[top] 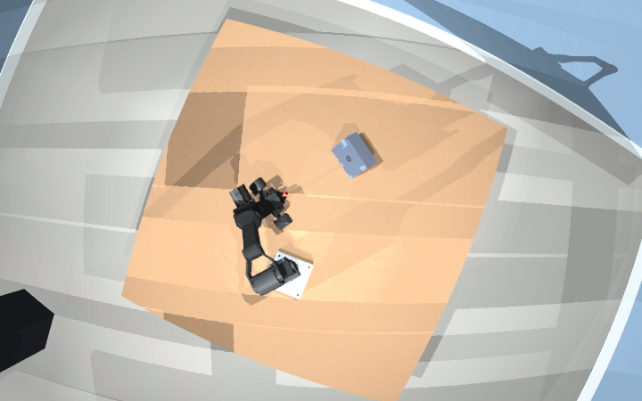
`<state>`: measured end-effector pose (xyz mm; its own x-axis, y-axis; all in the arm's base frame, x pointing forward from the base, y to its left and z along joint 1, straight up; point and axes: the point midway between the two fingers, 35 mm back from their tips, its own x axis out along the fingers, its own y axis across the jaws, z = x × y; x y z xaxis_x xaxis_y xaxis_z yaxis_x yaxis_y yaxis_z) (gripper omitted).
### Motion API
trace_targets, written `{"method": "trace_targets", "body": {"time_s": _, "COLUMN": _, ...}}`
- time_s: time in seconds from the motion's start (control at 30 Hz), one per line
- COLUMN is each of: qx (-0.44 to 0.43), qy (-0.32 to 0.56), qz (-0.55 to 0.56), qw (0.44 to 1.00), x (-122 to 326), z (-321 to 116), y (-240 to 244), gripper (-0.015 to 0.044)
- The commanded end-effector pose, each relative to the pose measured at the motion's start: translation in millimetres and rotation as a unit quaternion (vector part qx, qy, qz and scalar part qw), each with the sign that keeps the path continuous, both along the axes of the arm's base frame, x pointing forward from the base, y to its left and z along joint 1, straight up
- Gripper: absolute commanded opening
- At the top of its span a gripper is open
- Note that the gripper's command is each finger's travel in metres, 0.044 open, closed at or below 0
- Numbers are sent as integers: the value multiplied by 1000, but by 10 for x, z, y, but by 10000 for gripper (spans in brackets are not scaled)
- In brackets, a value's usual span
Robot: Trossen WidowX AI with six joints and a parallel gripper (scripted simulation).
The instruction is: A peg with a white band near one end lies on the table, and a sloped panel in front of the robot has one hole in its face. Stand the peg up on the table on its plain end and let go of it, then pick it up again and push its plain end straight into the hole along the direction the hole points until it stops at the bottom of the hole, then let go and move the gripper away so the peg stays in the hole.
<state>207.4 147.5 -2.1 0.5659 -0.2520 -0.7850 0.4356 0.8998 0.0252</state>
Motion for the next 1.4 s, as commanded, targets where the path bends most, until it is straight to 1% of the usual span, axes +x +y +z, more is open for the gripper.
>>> {"method": "trace_targets", "body": {"time_s": 0.0, "qx": -10, "qy": -13, "qz": -2, "qw": 1000, "x": -32, "z": -10, "y": -13, "gripper": 51}}
{"method": "trace_targets", "body": {"time_s": 1.37, "qx": -87, "qy": -170, "qz": -6, "qw": 982, "x": -290, "z": -5, "y": 104, "gripper": 51}}
